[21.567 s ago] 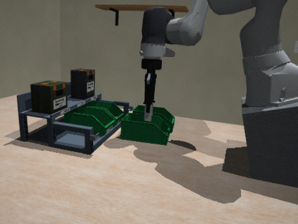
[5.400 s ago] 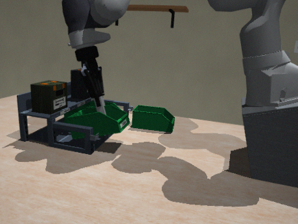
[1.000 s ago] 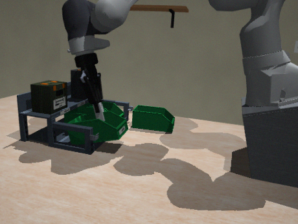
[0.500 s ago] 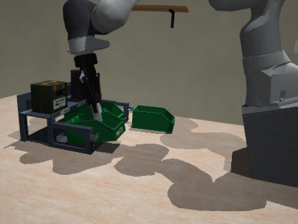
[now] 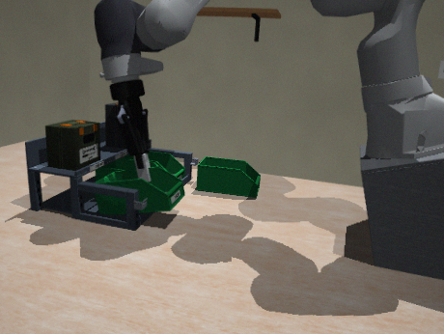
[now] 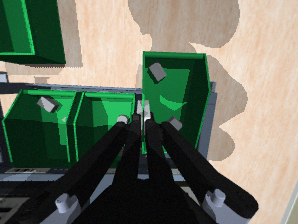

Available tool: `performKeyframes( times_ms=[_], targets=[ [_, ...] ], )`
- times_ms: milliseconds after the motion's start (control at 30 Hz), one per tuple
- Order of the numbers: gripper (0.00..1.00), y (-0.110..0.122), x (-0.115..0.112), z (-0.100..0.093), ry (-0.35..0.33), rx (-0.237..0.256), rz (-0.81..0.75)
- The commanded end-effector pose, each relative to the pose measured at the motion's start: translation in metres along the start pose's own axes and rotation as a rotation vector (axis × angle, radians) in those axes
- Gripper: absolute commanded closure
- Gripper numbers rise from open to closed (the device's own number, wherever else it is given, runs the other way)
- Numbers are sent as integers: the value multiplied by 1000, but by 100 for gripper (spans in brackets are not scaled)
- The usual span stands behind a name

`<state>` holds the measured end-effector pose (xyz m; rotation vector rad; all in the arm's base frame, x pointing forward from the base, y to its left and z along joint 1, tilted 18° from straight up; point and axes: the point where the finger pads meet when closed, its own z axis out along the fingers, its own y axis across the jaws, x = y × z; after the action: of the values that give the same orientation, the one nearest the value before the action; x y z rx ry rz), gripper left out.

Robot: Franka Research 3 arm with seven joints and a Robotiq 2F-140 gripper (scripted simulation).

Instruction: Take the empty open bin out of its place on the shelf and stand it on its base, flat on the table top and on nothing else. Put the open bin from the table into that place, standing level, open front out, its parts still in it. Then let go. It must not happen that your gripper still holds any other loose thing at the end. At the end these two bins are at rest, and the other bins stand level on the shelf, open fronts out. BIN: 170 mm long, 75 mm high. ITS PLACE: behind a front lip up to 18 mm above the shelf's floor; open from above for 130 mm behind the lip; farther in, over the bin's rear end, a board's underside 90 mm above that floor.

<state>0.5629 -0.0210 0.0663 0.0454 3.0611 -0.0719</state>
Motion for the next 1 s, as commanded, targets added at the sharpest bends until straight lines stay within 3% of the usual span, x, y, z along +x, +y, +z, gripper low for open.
performKeyframes(
  times_ms=[0,967],
  targets=[
    [100,0,-1,0,-6,-1,7],
    [100,-1,2,1,-3,-2,7]
  ],
)
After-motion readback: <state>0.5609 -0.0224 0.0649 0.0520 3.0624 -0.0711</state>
